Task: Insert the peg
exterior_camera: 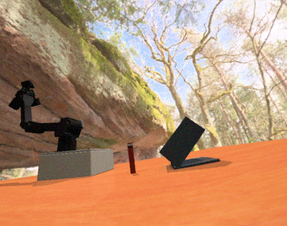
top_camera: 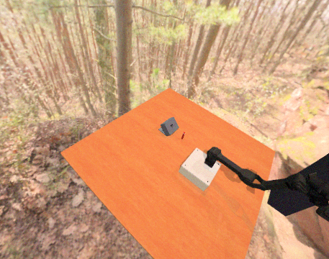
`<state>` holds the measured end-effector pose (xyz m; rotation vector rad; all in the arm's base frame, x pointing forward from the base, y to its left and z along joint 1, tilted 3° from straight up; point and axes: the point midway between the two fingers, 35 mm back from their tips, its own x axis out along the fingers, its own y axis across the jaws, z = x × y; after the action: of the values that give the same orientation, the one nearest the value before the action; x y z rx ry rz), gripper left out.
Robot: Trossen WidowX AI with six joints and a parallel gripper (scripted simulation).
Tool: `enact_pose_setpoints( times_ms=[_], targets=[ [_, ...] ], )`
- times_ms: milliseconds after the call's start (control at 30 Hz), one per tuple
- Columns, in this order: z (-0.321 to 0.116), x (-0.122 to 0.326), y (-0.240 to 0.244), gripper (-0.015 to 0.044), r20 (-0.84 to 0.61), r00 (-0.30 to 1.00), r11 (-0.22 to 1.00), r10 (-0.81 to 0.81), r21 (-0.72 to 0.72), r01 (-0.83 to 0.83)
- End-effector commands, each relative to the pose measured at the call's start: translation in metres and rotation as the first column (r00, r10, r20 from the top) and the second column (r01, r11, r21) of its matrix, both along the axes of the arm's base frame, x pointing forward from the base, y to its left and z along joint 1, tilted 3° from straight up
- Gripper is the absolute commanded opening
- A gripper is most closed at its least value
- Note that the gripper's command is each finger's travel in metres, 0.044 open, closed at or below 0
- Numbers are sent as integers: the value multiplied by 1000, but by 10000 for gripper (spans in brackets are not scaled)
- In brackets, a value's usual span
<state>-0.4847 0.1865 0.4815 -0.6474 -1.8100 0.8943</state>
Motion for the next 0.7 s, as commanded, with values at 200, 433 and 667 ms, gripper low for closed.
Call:
enact_pose_setpoints(
  times_ms=[200, 433, 667],
  targets=[
    [36, 26, -22, 440, -146, 985, 994, 93, 71, -83],
    [95, 91, -32, 440, -394, 901, 981, 182, 133, -140],
    [143, 165, -45, 440, -599, 750, 958, 281, 225, -179]
  ],
)
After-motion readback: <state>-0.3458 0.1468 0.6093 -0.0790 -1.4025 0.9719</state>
